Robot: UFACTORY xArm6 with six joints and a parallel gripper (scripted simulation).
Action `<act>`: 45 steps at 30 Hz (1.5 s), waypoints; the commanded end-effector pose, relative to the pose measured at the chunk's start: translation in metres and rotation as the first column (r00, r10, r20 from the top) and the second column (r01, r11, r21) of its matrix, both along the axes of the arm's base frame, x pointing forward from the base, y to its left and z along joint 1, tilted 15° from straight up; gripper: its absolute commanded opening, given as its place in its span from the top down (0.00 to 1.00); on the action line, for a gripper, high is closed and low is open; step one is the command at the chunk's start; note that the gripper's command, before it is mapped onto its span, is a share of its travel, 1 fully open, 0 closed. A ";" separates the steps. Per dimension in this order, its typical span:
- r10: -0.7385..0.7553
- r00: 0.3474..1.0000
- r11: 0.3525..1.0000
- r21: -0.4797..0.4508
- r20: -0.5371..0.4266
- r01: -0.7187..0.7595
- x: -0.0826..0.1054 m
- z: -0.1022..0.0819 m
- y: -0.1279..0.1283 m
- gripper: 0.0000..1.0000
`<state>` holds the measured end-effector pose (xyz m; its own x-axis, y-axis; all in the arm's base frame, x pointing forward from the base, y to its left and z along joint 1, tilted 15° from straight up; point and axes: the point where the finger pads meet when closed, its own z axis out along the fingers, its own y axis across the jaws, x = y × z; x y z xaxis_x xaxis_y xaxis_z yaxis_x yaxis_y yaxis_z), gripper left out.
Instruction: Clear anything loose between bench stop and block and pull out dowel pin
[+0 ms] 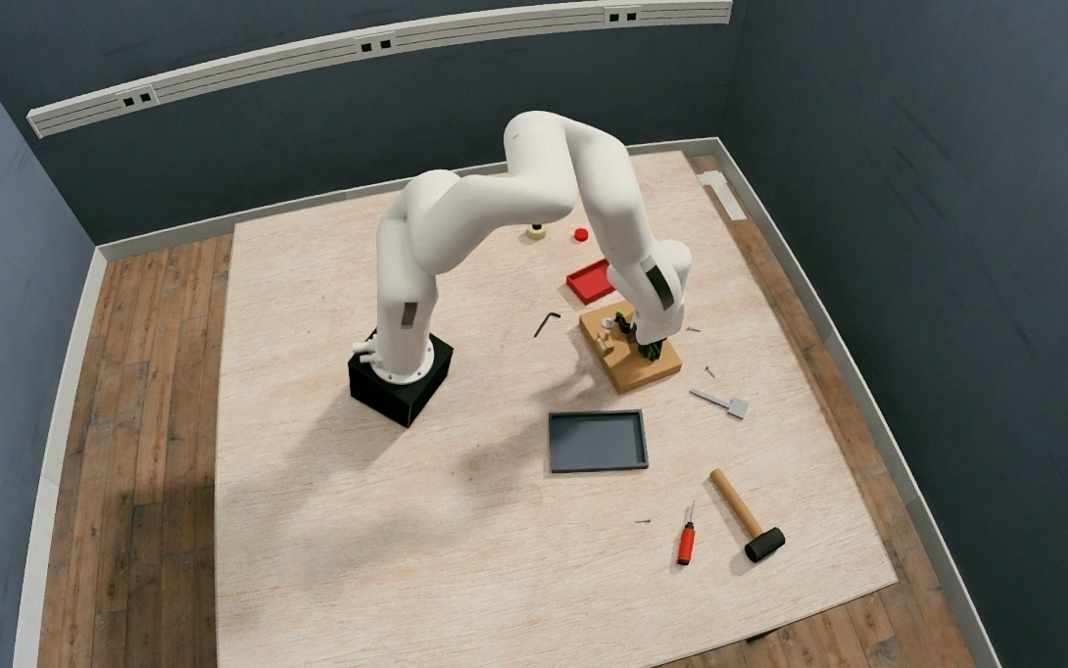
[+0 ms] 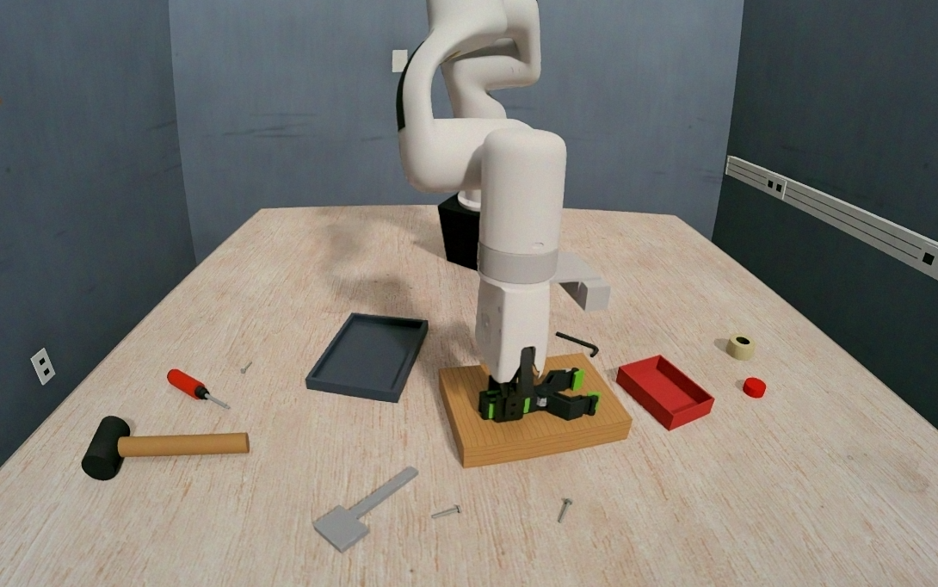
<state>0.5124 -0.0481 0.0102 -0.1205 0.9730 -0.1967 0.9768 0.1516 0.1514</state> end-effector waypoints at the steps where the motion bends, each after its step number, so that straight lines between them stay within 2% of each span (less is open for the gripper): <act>1: 0.001 1.000 1.000 0.000 0.008 -0.001 0.003 0.004 0.000 0.73; 31: 0.001 1.000 1.000 0.000 0.008 -0.001 0.002 0.005 0.001 0.73; 45: 0.001 1.000 1.000 0.000 0.008 -0.001 0.000 0.018 0.003 0.73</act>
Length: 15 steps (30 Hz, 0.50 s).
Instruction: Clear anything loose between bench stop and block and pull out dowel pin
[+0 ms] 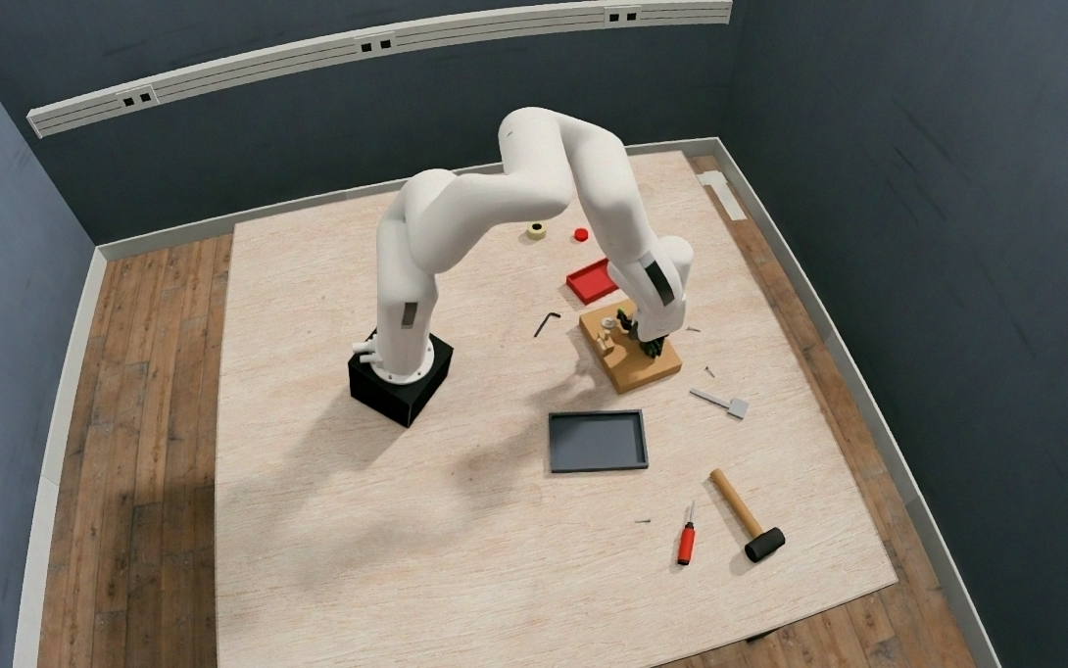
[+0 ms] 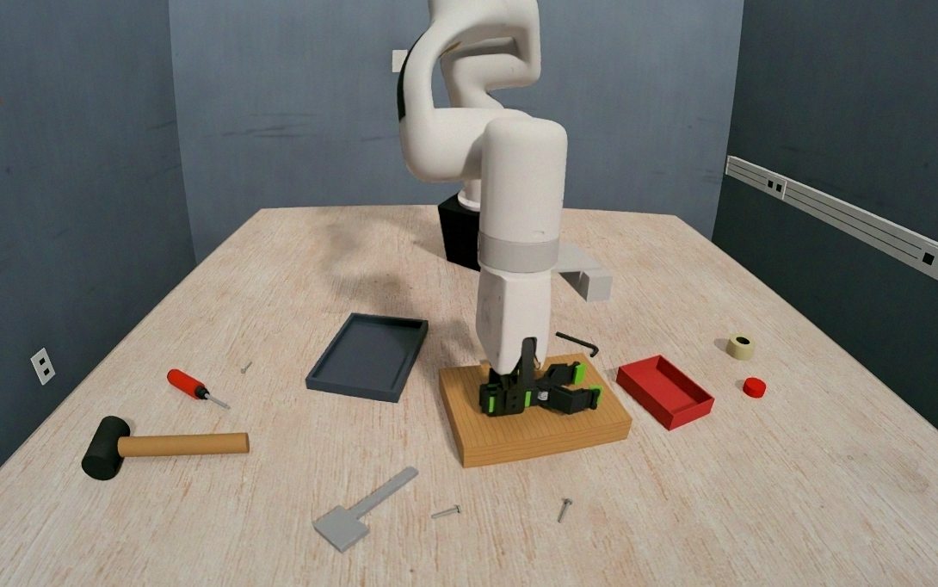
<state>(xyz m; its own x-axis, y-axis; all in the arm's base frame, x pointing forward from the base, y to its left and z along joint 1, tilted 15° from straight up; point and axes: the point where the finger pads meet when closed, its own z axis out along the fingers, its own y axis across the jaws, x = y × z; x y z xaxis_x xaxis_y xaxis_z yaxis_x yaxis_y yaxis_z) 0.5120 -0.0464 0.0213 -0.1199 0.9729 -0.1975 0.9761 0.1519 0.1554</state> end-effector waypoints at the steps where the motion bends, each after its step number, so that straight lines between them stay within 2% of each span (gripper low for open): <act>1: 0.000 1.000 1.000 0.000 0.004 0.000 0.000 0.007 0.001 0.73; 15: 0.000 1.000 1.000 0.000 0.004 0.000 -0.004 0.029 0.005 0.73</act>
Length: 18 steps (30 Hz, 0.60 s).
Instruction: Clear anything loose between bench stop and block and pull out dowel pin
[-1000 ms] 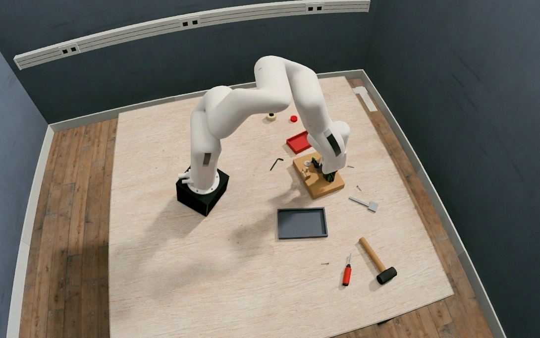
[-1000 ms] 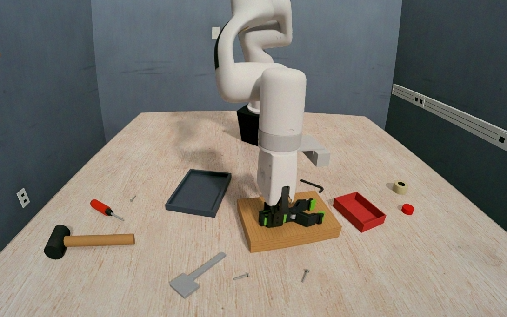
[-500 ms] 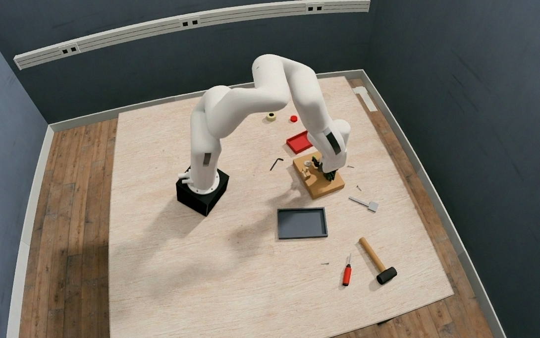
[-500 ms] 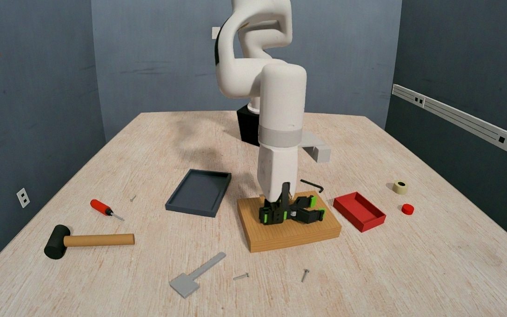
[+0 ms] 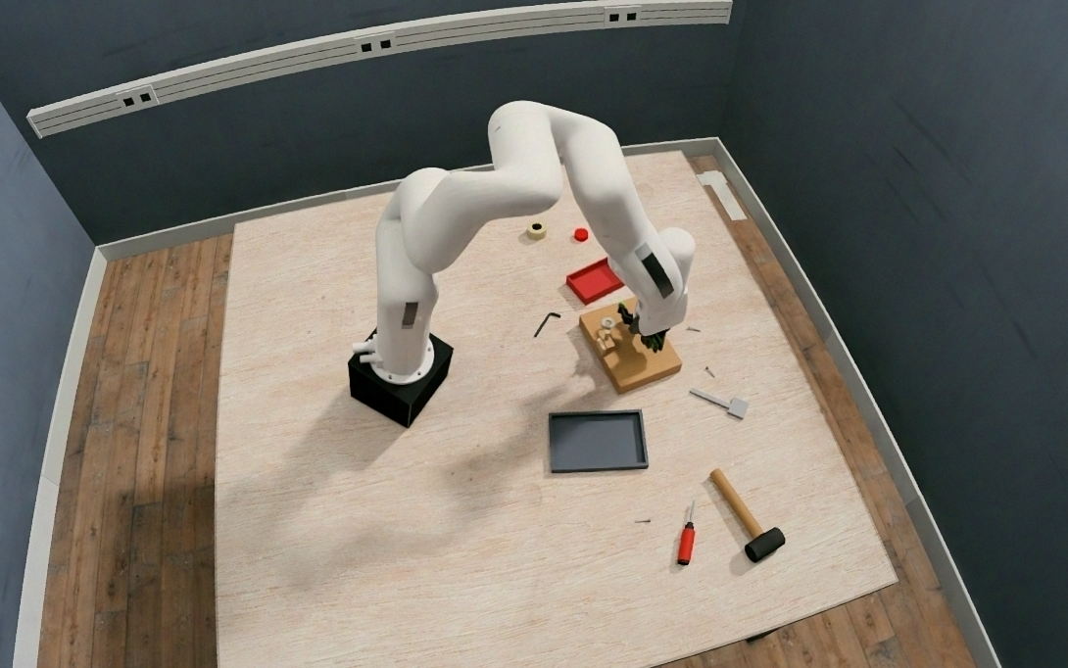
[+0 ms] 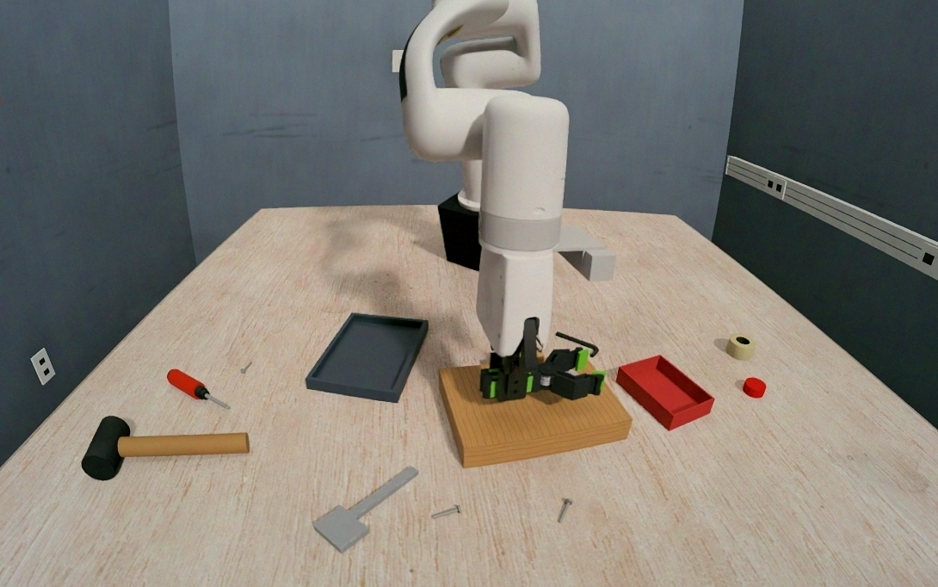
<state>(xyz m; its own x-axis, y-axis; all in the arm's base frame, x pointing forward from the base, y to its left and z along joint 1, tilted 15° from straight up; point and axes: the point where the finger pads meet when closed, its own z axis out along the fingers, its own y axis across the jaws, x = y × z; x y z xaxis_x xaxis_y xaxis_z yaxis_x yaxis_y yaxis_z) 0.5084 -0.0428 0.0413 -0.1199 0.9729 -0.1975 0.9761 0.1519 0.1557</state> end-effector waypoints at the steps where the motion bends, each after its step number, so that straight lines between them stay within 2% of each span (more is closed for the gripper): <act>1: 0.000 1.000 1.000 0.000 0.004 0.000 0.000 0.011 0.002 0.73; 18: 0.000 1.000 1.000 0.000 0.004 0.000 -0.004 0.029 0.005 0.73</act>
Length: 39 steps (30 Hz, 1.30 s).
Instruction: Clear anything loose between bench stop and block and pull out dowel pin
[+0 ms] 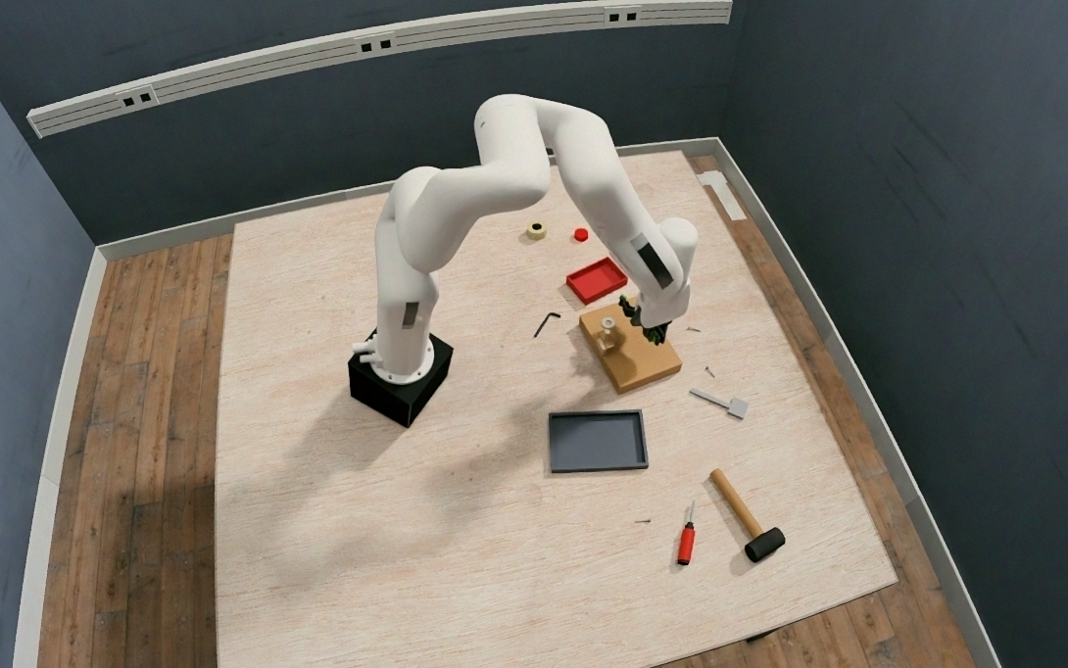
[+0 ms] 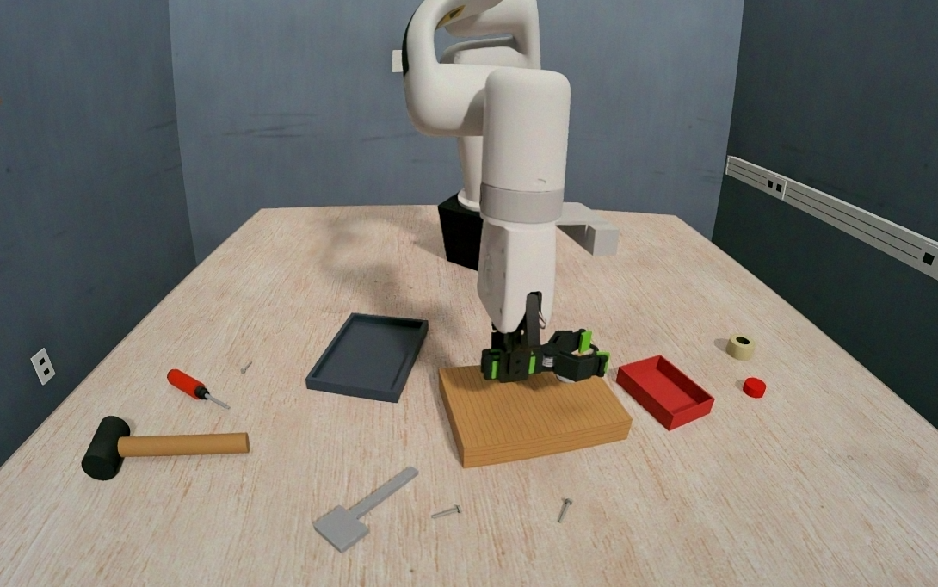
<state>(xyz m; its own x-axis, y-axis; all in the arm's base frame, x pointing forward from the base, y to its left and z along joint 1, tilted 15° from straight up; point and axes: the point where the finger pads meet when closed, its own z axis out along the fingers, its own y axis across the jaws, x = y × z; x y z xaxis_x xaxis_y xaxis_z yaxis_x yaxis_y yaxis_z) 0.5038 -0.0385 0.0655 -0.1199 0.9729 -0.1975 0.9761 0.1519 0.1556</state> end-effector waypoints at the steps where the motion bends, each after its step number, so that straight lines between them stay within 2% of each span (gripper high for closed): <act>1: 0.000 1.000 1.000 0.000 0.004 0.000 0.000 0.006 0.001 0.73; 24: 0.000 1.000 1.000 0.000 0.004 0.000 0.000 0.007 0.001 0.73; 27: 0.000 1.000 1.000 0.000 0.003 0.000 -0.015 0.007 -0.016 0.73; 31: -0.001 1.000 1.000 -0.001 0.004 0.001 -0.059 0.006 -0.057 0.73; 33: -0.002 1.000 1.000 -0.001 0.004 0.002 -0.074 0.005 -0.068 0.73; 39: -0.002 1.000 1.000 -0.002 0.004 0.002 -0.077 0.004 -0.070 0.73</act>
<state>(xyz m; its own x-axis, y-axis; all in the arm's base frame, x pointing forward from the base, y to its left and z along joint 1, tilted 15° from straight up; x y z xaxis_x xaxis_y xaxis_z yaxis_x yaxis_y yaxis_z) 0.4338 -0.1006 0.0655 -0.1133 0.9727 -0.2024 0.9790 0.1440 0.1441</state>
